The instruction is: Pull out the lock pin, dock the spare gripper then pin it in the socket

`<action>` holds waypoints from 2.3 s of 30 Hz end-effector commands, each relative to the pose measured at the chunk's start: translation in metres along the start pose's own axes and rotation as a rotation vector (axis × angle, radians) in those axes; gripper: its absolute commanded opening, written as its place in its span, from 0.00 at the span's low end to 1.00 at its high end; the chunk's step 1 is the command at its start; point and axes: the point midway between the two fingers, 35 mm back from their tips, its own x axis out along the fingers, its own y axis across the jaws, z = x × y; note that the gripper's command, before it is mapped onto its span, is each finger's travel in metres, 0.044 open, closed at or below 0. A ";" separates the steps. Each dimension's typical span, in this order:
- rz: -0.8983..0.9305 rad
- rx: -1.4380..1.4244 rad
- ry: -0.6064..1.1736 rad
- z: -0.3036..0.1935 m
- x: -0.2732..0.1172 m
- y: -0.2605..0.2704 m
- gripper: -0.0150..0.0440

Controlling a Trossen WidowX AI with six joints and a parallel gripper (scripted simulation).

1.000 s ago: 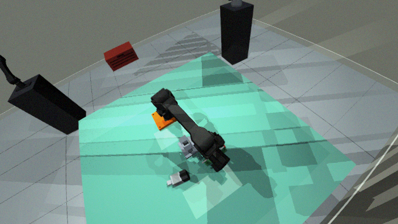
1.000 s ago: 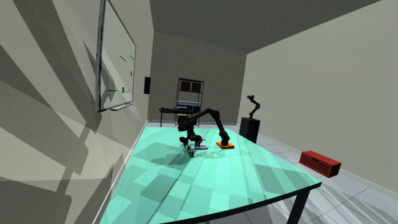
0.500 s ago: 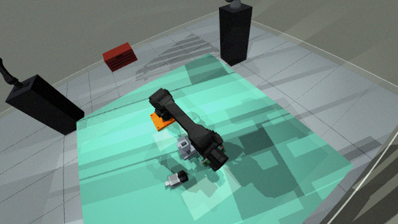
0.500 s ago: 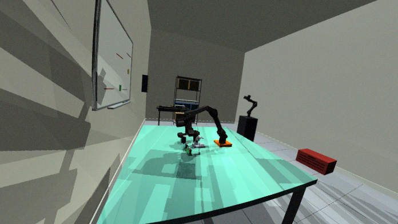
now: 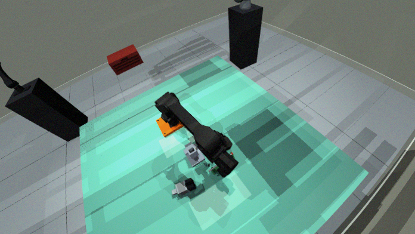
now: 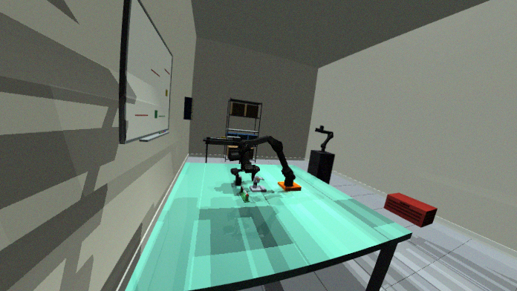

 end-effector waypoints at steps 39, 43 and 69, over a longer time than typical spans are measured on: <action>-0.019 0.209 0.804 -0.163 -0.069 0.008 1.00; -0.018 0.210 0.804 -0.164 -0.069 0.009 1.00; -0.028 0.253 0.868 -0.174 0.010 -0.001 1.00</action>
